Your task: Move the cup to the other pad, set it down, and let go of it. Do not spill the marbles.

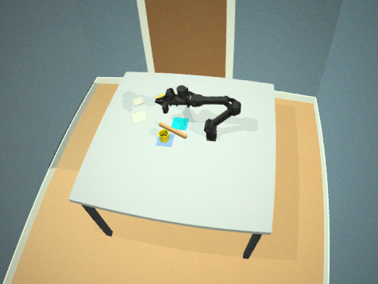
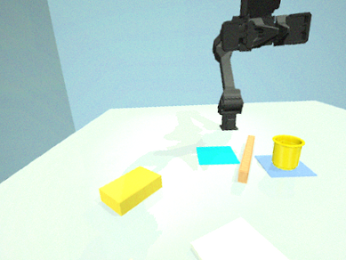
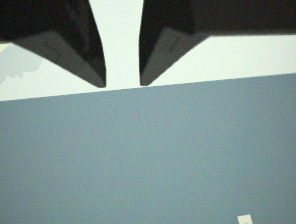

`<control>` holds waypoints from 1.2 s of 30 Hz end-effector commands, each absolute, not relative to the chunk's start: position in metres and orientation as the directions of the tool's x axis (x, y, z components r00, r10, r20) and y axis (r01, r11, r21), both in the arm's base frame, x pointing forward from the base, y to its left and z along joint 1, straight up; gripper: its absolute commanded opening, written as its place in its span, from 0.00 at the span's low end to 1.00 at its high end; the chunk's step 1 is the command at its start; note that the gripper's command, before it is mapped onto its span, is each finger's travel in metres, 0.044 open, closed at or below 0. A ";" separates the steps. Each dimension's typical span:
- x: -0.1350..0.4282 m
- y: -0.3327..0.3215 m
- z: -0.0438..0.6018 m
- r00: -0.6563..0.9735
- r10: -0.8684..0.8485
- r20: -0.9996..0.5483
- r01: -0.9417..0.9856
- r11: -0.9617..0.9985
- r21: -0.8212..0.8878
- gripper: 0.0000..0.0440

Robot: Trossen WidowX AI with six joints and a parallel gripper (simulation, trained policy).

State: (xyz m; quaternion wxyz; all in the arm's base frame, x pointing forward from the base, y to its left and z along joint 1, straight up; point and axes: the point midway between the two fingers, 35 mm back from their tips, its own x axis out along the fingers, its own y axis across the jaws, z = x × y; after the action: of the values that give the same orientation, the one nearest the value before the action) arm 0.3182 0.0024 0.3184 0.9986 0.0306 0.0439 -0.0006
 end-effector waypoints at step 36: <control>0.339 0.041 0.316 0.858 0.098 -0.505 0.153 0.888 0.433 0.35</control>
State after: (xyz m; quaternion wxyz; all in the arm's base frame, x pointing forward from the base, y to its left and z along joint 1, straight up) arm 0.3378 0.0364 0.3180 0.9450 0.2169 0.2446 -0.0102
